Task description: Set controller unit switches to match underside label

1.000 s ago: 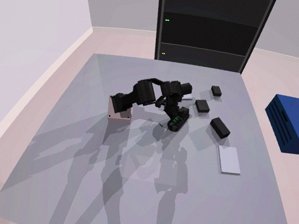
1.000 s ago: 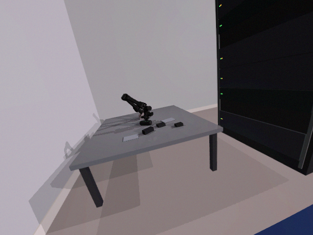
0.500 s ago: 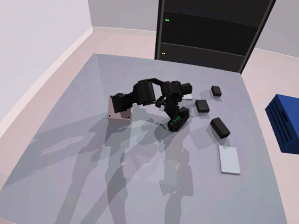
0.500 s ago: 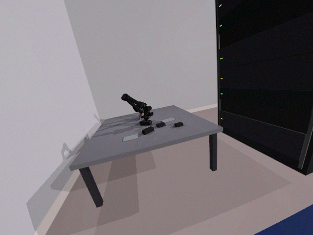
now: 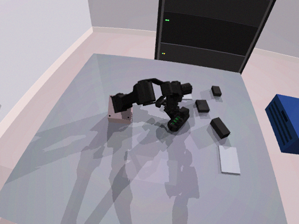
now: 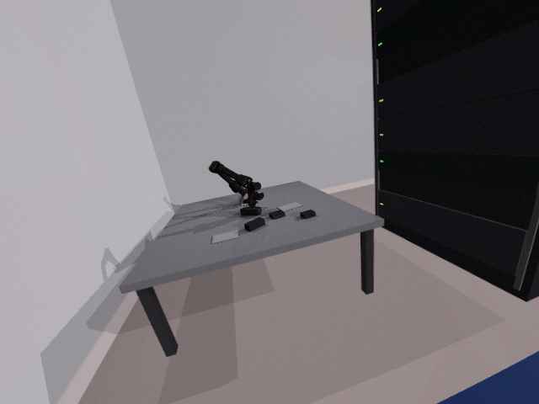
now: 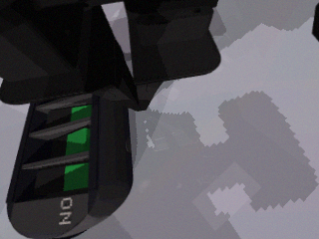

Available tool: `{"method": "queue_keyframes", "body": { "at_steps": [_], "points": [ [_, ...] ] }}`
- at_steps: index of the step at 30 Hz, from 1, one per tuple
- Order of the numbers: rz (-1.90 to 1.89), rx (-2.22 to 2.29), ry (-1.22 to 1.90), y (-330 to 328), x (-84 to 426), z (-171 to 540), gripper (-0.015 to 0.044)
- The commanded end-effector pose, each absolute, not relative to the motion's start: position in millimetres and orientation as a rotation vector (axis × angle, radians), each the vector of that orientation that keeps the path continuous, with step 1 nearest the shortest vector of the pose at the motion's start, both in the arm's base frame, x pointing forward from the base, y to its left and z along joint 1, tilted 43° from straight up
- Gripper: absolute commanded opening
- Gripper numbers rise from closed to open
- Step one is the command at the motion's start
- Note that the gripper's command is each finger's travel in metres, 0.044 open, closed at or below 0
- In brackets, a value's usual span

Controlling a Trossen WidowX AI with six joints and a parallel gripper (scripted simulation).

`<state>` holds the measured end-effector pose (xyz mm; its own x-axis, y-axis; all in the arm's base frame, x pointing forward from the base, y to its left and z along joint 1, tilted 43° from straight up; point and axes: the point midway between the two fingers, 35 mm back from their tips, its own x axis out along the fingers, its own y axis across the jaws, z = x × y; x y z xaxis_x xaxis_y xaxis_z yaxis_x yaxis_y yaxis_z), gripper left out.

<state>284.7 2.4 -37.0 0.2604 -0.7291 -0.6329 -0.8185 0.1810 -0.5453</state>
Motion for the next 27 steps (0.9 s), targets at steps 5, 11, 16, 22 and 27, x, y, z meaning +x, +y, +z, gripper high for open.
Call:
{"method": "queue_keyframes", "body": {
  "at_steps": [5,11,16,22,27],
  "points": [
    [0.105,-1.564,1.473,2.7,287.9,-34.3,0.0000],
    [0.105,-1.564,1.473,2.7,287.9,-34.3,0.0000],
    [0.105,-1.564,1.473,2.7,287.9,-34.3,0.0000],
    [0.105,-1.564,1.473,2.7,287.9,-34.3,0.0000],
    [0.105,-1.564,1.473,2.7,287.9,-34.3,0.0000]
  ]
}}
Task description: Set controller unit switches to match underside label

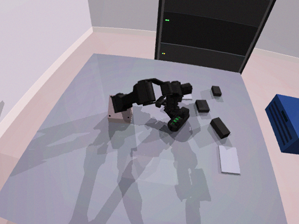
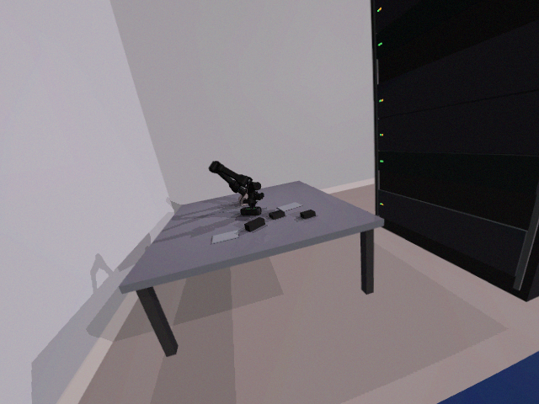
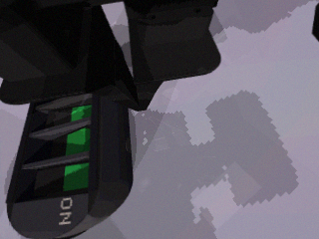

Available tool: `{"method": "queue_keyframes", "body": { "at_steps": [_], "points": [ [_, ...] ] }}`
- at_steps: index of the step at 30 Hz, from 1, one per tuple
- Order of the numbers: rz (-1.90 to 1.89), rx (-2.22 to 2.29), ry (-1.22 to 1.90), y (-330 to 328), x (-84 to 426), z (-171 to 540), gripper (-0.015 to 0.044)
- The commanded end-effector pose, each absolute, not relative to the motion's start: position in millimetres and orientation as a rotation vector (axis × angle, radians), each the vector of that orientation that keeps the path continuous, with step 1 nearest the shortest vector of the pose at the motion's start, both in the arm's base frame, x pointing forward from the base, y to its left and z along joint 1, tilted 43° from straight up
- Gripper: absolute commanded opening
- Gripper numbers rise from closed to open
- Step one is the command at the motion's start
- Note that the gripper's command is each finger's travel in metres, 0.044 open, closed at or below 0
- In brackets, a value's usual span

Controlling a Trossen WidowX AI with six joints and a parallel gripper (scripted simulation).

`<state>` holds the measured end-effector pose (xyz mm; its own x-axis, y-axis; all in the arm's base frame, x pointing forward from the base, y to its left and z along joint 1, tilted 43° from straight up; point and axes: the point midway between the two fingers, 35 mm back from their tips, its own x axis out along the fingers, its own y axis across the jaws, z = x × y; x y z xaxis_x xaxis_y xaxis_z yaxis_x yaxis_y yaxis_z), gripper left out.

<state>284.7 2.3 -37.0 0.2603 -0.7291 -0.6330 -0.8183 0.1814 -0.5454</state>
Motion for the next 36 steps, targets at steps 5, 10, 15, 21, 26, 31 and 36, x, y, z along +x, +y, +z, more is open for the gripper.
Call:
{"method": "queue_keyframes", "body": {
  "at_steps": [5,10,15,21,26,31,36],
  "points": [
    [0.110,-1.561,1.476,38.9,260.9,-16.9,0.0000],
    [0.105,-1.563,1.474,45.2,255.6,-12.1,0.0000],
    [0.094,-1.493,1.498,42.0,274.1,-6.0,0.0000],
    [0.144,-1.416,1.573,26.5,324.1,16.5,0.0000],
    [0.229,-1.414,1.628,7.3,358.1,37.5,0.0000],
    [0.233,-1.414,1.630,6.5,359.3,38.3,0.0000],
    [0.233,-1.414,1.630,7.1,359.7,38.4,0.0000]
  ]
}}
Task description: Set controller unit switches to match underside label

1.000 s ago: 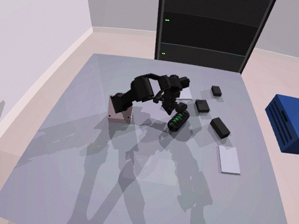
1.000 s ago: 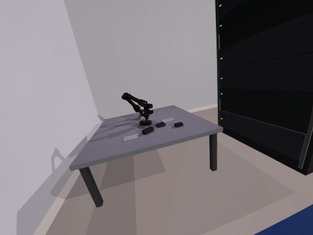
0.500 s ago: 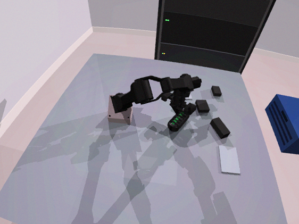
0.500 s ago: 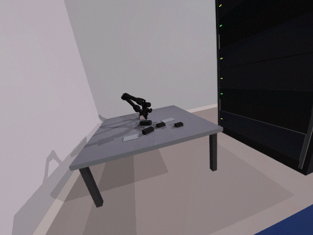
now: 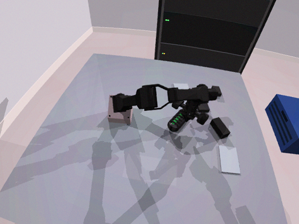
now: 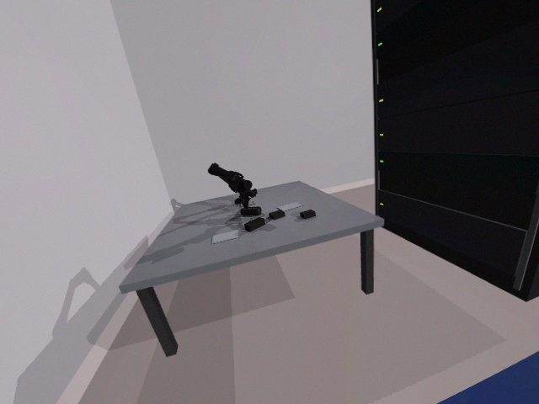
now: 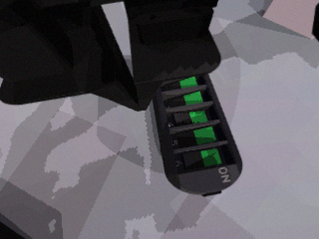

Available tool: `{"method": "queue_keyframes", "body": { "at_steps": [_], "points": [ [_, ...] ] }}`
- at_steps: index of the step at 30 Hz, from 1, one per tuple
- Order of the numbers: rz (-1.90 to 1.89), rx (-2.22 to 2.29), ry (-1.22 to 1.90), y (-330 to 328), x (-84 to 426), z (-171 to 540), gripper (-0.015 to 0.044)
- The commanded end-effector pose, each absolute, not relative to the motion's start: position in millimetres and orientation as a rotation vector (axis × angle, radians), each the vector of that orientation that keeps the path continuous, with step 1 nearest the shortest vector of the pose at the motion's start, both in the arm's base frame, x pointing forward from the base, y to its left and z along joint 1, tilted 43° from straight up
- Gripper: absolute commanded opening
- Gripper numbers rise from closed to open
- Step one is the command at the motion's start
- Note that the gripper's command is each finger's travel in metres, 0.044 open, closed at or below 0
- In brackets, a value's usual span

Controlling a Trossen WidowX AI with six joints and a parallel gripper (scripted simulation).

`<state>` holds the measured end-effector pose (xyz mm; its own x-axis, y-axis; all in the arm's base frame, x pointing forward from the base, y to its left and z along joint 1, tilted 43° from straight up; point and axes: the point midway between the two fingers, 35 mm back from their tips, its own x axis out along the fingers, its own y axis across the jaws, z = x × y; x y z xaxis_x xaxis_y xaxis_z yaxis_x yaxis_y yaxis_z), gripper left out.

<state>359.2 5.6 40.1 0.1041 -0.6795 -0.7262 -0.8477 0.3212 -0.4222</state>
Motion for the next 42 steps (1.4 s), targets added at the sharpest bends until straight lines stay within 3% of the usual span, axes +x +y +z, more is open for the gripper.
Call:
{"method": "queue_keyframes", "body": {
  "at_steps": [1,3,12,20,42],
  "points": [
    [0.226,-1.413,1.628,6.7,359.8,39.3,0.0000],
    [0.233,-1.415,1.631,7.9,360.4,38.4,0.0000],
    [0.235,-1.415,1.634,7.5,292.4,72.1,0.0236],
    [0.236,-1.415,1.634,3.7,291.9,68.4,0.0440],
    [0.236,-1.415,1.634,-20.2,296.2,42.4,0.0440]
  ]
}}
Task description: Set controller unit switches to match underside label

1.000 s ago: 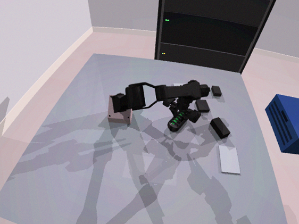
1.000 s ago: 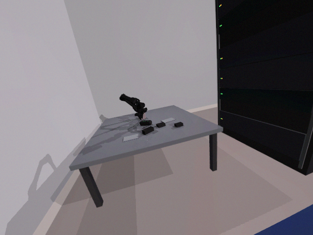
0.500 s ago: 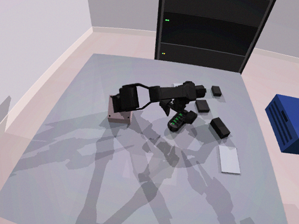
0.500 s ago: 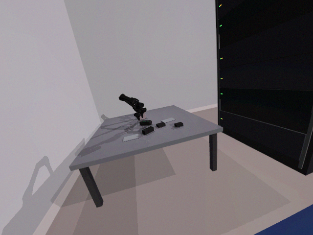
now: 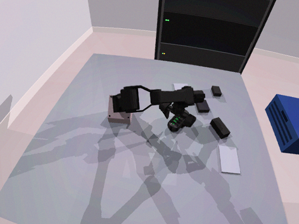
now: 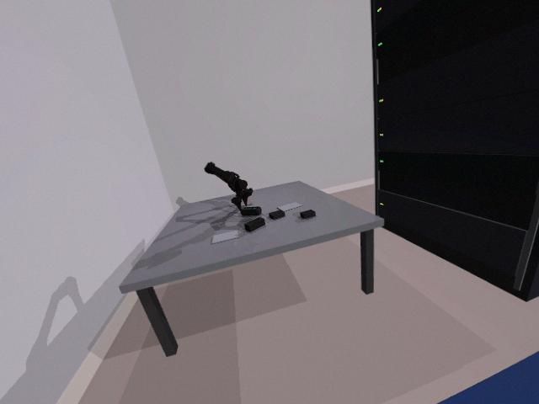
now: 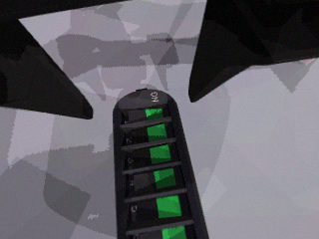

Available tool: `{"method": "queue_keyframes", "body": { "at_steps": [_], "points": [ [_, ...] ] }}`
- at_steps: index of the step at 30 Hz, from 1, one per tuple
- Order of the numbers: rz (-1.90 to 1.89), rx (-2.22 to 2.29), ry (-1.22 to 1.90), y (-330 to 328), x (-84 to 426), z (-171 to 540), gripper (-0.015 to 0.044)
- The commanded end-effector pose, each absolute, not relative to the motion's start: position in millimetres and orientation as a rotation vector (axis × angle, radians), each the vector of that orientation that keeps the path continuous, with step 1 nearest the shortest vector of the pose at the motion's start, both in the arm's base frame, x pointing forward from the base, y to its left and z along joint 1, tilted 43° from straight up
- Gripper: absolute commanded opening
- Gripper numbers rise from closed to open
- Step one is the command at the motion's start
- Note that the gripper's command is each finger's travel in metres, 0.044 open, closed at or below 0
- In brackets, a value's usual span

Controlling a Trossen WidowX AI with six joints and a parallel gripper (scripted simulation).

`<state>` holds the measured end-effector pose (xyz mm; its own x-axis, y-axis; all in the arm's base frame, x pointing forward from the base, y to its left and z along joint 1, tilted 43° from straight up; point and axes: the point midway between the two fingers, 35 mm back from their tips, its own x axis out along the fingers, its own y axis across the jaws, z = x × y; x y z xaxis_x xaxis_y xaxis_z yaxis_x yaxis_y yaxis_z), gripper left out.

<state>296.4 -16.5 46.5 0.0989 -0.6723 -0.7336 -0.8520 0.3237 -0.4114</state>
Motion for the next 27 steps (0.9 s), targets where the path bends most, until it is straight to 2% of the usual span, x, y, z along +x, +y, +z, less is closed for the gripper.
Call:
{"method": "queue_keyframes", "body": {
  "at_steps": [1,13,18,27],
  "points": [
    [0.236,-1.415,1.634,-21.3,296.3,41.3,0.0440],
    [0.233,-1.417,1.634,-33.1,296.7,29.8,0.0440],
    [0.233,-1.417,1.634,-33.1,296.7,29.8,0.0309],
    [0.233,-1.417,1.634,-33.1,296.7,29.8,0.0249]
  ]
}}
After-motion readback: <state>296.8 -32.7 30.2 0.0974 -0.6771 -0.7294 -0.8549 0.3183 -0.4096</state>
